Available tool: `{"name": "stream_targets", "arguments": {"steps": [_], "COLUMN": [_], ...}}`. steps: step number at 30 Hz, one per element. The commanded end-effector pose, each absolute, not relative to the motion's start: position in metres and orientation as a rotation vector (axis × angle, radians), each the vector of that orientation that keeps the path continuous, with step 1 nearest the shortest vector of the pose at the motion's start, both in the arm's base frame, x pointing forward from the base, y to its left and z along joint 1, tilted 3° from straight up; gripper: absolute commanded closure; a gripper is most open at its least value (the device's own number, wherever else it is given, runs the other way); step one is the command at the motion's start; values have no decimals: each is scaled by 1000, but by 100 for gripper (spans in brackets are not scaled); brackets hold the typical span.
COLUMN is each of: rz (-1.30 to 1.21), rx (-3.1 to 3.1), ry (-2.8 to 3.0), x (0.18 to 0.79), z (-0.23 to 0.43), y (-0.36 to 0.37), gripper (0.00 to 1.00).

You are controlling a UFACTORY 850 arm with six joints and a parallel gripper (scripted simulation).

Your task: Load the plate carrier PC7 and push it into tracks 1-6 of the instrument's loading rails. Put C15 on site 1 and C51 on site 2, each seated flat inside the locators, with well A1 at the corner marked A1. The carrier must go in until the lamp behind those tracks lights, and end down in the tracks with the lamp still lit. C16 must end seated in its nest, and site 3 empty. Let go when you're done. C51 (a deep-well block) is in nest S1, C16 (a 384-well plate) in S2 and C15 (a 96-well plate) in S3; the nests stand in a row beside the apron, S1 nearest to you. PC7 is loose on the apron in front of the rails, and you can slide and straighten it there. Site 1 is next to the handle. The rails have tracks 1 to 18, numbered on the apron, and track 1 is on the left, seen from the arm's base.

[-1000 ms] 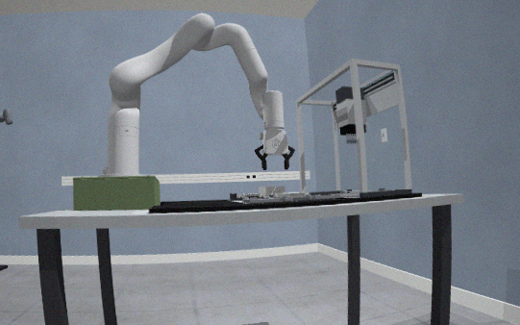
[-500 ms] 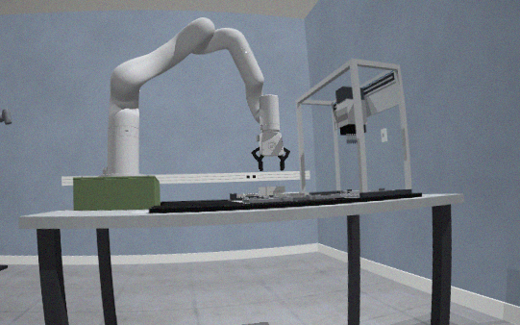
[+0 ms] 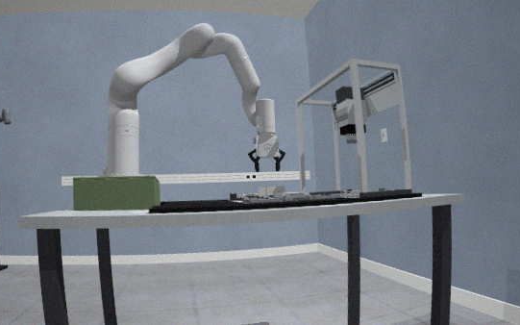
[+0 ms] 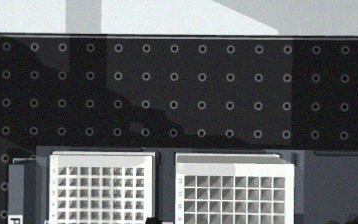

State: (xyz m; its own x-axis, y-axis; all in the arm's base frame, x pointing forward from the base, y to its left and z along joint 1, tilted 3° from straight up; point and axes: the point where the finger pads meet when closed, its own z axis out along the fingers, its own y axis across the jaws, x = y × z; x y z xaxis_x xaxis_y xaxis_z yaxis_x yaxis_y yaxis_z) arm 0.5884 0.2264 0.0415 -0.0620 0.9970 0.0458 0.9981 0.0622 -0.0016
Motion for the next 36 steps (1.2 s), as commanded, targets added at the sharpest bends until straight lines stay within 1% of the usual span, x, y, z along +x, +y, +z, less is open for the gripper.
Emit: {"name": "stream_targets", "arguments": {"steps": [1, 11, 25, 36], "rz": [-49, -49, -49, -49], "rx": [-2128, -2128, -2128, -2128], "ry": [-2265, -2265, -2265, -2265], "x": [588, 585, 585, 585], "z": [43, 46, 46, 31], "y": [245, 295, 296, 297], "gripper": [0, 0, 0, 0]}}
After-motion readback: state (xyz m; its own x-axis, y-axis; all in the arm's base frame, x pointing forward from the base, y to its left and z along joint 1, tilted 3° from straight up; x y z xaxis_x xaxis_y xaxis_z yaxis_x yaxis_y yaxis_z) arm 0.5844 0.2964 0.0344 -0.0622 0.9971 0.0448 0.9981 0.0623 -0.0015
